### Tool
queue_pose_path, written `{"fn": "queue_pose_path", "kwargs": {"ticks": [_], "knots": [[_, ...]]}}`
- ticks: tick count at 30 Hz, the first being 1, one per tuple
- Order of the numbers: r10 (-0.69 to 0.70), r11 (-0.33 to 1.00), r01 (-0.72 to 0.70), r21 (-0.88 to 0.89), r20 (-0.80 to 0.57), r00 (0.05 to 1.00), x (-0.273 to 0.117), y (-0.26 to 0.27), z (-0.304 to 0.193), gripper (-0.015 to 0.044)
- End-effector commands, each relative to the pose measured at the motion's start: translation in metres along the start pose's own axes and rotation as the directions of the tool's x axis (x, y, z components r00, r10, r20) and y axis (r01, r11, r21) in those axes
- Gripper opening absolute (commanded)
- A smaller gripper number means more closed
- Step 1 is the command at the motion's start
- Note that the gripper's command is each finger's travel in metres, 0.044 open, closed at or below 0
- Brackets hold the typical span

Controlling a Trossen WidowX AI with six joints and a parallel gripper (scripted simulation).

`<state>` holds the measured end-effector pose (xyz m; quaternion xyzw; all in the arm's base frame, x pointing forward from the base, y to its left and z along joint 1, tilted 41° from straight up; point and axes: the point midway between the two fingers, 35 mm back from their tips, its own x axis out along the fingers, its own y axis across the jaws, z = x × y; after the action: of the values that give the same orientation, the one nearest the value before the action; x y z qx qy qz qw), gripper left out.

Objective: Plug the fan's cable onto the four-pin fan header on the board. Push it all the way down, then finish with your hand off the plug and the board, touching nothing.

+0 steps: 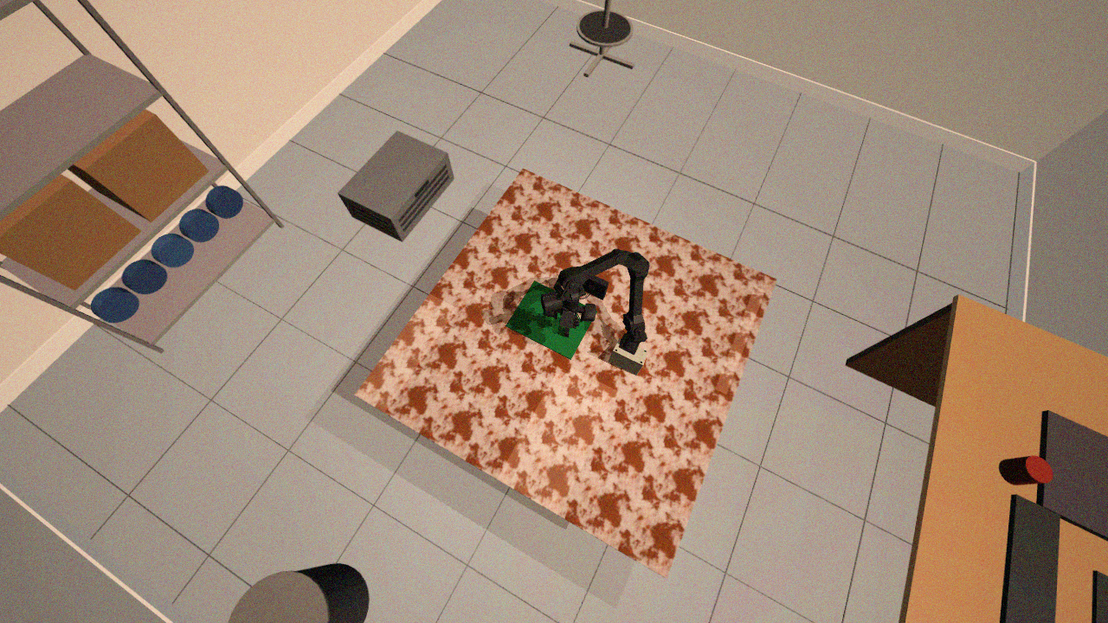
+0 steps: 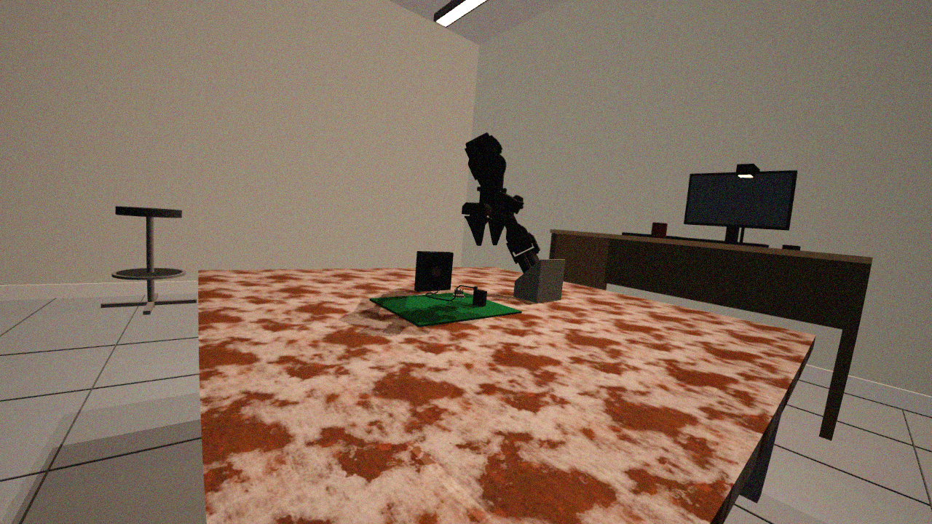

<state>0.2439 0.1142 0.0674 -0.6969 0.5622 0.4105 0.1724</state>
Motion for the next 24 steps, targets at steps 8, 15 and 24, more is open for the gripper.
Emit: {"fn": "queue_pose_path", "kwargs": {"ticks": [8,15,24], "knots": [[-0.007,1.0,0.007,-0.02,-0.012,1.0,0.069,-0.005,0.0,0.044],[-0.006,1.0,0.005,-0.02,-0.015,1.0,0.098,-0.001,-0.002,0.044],[-0.006,1.0,0.006,-0.02,-0.015,1.0,0.105,-0.002,-0.002,0.044]]}}
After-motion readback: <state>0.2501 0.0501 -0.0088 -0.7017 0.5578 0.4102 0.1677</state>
